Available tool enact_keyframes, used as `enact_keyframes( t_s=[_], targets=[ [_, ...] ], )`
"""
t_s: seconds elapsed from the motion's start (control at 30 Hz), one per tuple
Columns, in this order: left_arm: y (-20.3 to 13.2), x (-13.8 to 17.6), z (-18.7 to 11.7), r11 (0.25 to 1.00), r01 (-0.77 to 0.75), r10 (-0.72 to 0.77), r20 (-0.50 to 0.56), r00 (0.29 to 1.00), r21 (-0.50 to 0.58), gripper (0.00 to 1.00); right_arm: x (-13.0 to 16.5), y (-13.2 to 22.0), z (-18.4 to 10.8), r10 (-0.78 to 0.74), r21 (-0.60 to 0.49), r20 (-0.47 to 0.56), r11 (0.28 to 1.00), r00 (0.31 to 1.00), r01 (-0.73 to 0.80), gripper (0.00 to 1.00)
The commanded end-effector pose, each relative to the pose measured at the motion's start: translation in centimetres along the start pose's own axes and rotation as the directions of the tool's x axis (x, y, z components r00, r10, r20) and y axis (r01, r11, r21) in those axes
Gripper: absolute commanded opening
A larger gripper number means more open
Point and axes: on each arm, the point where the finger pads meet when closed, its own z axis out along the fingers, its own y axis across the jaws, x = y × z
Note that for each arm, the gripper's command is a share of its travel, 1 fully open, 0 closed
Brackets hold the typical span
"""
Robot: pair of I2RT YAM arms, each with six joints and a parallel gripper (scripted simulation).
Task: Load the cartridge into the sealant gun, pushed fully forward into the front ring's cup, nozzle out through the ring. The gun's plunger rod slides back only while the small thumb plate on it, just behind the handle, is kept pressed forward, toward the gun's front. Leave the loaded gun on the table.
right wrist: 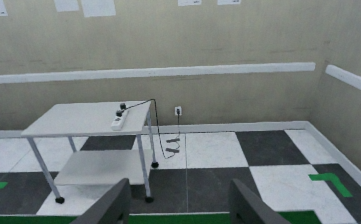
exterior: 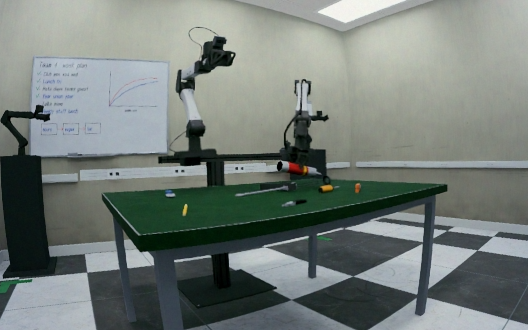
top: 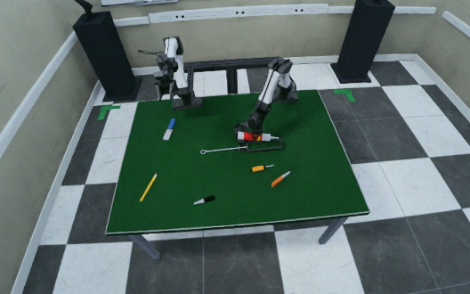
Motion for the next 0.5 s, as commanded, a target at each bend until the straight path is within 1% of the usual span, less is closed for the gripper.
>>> enact_keyframes(
  t_s=[0.0, 0.1, 0.47],
  targets=[
    [2.2, -1.9, -0.1, 0.999, -0.014, 0.017, 0.066, 0.998, -0.042, 0.00, 0.1, 0.3, -0.3, 0.005, -0.007, -0.003, 1.000, 1.000, -0.005, 0.51],
    [2.4, -1.9, -0.2, 0.999, -0.010, 0.013, 0.069, 0.998, -0.045, 0.00, 0.1, 0.3, -0.3, 0.005, -0.007, -0.003, 1.000, 1.000, -0.005, 0.51],
    [3.4, -1.3, 1.6, 0.999, -0.005, 0.008, 0.059, 0.998, -0.036, 0.00, 0.1, 0.3, -0.3, 0.005, -0.007, -0.003, 1.000, 1.000, -0.005, 0.51]
  ],
)
